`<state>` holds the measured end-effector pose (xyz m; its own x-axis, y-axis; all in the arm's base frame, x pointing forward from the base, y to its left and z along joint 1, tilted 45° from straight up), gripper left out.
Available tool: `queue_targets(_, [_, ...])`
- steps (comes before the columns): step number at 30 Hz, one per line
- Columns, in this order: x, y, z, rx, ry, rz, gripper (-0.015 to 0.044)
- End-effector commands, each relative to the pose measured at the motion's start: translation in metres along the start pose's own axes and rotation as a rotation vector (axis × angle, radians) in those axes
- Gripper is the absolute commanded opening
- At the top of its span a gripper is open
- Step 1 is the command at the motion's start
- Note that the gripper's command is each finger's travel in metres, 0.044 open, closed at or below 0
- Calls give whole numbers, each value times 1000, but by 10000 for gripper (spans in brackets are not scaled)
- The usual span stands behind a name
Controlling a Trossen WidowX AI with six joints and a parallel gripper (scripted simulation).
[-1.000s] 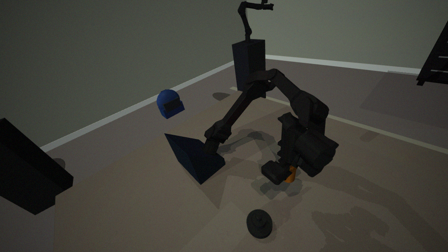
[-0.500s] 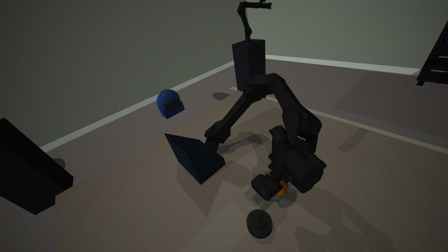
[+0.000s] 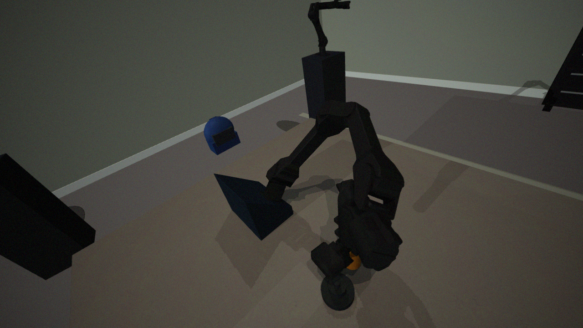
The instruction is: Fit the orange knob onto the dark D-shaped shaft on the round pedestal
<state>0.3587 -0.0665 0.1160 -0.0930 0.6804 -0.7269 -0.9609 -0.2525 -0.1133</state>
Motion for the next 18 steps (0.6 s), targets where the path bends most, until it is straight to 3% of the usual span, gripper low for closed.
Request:
queue_targets(1, [4,5,-15,3,1,1,0])
queue_targets(18, [18,16,-48,-14,-8,-9,0])
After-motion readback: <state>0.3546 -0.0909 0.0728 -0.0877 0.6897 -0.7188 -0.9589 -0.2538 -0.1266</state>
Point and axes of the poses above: the point midway between the two fingers, 35 mm back from their tips, its own x axis out along the fingers, its own z axis across the jaws, y = z × x, the point moved 10 cm from there along -x, back along the fingers, and after that the axes turned 15 degrees about -x, right-handed, at the moved point
